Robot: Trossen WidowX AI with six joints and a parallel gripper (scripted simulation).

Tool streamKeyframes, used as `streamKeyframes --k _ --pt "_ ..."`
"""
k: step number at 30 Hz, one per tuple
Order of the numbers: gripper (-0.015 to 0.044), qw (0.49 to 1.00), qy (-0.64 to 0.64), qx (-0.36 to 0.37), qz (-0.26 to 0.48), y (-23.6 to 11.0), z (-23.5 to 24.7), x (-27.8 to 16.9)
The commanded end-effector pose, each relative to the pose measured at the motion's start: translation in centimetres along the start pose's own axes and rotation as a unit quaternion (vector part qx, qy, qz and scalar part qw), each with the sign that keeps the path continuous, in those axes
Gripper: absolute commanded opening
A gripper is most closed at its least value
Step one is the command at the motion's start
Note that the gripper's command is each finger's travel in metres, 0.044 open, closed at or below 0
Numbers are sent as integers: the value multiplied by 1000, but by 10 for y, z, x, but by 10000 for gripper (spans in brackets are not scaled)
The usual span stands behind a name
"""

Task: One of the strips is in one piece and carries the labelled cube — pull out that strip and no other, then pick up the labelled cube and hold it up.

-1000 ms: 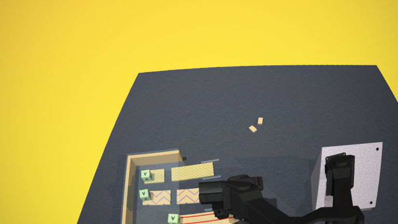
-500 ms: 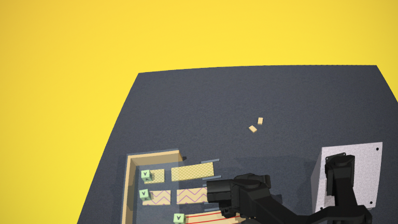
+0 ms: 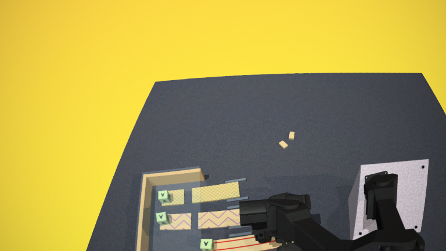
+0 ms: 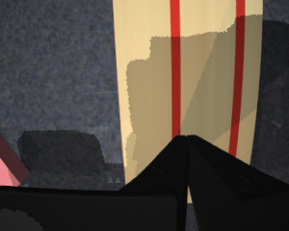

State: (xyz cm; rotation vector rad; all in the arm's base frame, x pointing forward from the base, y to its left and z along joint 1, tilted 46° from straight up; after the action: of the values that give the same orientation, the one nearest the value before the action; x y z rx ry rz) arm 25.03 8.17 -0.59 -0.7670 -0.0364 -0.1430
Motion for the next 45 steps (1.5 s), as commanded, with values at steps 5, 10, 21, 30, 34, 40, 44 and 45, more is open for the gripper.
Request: streamKeyframes --k 5,10,21,30,34,40,44,45 --pt "0 1000 9 -1 16 5 -4 -21" --pt "0 1000 9 -1 16 4 -4 -26" --pt "0 1000 9 -1 17 4 -6 -37" --pt "0 1000 9 -1 17 4 -7 -45" --pt "0 1000 9 -1 17 4 -8 -48" --pt "0 1000 9 -1 17 4 -8 -49" --pt "0 1000 9 -1 17 4 -8 -49" --pt "0 1000 9 -1 17 4 -8 -49"
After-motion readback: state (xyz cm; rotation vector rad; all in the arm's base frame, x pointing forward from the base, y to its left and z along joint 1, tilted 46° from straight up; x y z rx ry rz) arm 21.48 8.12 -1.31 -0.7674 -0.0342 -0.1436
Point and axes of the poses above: the point midway between the two fingers, 35 mm back from their tips, its own y axis out along the fingers, its own z axis across the jaws, x = y × z, the point moved 1 cm from there along -y, back along the fingers, and after that the axes turned 10 degrees about y, right-handed, at the moved point
